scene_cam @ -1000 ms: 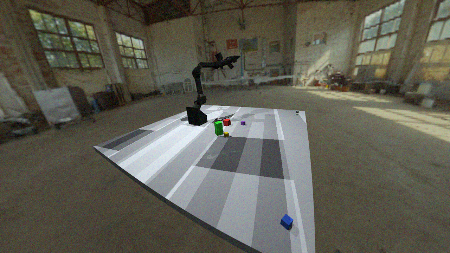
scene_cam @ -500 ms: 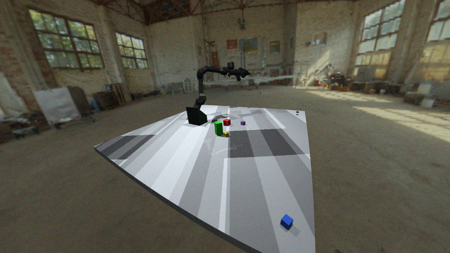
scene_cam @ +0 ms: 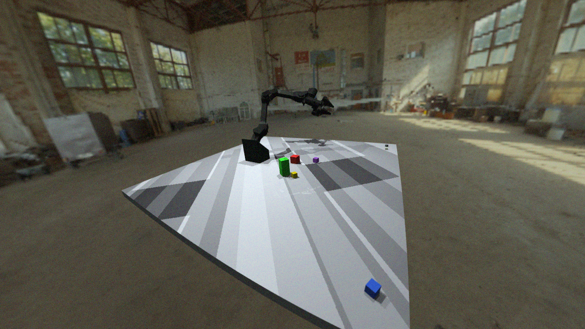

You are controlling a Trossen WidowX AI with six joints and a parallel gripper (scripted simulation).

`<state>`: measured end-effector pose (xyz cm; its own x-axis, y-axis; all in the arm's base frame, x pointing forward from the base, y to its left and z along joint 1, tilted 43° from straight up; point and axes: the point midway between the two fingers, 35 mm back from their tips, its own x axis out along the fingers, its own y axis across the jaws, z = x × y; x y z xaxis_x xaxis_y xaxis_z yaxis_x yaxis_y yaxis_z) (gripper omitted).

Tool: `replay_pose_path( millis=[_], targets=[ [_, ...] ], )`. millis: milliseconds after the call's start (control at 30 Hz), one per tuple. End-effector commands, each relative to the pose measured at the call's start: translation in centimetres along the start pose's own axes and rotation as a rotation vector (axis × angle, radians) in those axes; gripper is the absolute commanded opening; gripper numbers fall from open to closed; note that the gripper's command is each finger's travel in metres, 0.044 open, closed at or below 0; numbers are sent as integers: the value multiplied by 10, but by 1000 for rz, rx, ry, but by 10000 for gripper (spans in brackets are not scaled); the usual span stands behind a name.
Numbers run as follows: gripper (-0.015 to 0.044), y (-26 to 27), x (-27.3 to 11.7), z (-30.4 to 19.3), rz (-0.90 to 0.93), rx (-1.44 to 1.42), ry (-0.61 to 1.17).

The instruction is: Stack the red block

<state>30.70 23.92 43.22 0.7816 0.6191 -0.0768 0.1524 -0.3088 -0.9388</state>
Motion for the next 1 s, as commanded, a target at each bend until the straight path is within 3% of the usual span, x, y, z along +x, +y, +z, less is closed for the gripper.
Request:
replay_pose_path(
  millis=[0, 233, 533, 967],
  targets=[
    [440, 73, 21, -3, 210, 201, -41],
    [440, 186, 22, -15, 546, 647, -14],
    [440, 307, -21, -14, 967, 1325, 156],
    [440, 391, -109, 9, 1437, 2424, 649]
  ],
)
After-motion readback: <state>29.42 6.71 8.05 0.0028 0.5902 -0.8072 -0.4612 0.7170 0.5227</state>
